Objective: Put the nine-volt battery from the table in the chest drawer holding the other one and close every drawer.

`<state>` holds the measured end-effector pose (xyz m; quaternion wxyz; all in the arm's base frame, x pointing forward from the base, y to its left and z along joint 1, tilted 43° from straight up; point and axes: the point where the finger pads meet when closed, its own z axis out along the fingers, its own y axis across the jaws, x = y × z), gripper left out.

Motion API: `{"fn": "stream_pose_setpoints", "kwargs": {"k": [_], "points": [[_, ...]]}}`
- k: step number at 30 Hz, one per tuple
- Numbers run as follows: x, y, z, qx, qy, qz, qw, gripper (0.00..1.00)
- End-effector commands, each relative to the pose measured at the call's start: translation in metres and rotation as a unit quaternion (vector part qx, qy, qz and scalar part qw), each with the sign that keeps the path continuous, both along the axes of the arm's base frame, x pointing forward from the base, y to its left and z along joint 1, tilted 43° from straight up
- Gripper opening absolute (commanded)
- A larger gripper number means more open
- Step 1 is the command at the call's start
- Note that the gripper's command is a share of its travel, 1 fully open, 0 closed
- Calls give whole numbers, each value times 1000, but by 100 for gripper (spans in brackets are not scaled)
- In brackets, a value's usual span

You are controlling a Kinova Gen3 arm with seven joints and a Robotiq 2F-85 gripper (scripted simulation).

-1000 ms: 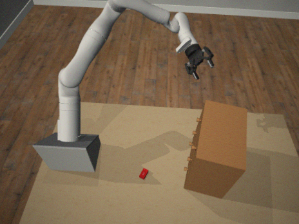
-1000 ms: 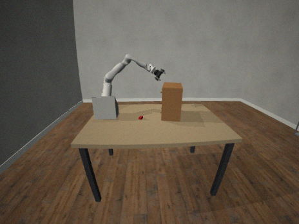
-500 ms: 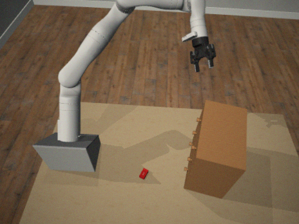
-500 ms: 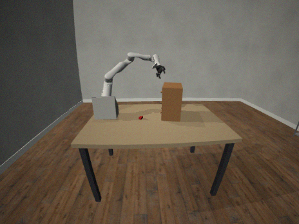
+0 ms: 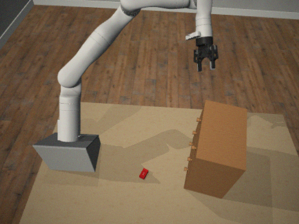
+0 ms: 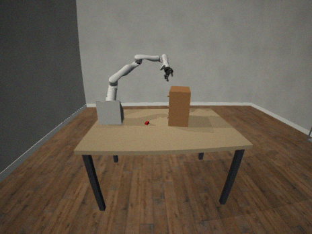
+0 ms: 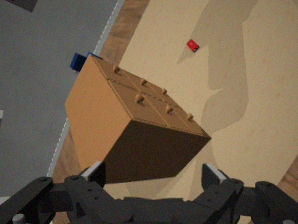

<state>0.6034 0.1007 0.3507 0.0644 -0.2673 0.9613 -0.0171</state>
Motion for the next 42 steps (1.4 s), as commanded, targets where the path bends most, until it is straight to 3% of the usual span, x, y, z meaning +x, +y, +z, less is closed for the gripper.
{"fn": "stream_pose_setpoints", "kwargs": {"k": [1,7,8,19,20,27,28,36,37,42], "points": [[3,-7,0,5,2,-8,1000,100],[3,-7,0,5,2,-8,1000,100],[3,-8,1,24,11,-18,999,100],[3,-8,1,24,11,-18,999,100],[3,-8,1,43,21,-28,998,100],[3,-8,1,43,21,-28,998,100],[3,-9,2,62,30,-37,997,100],[3,-9,2,62,30,-37,997,100],[3,-10,3,81,39,-46,995,100],[3,-10,3,81,39,-46,995,100]]}}
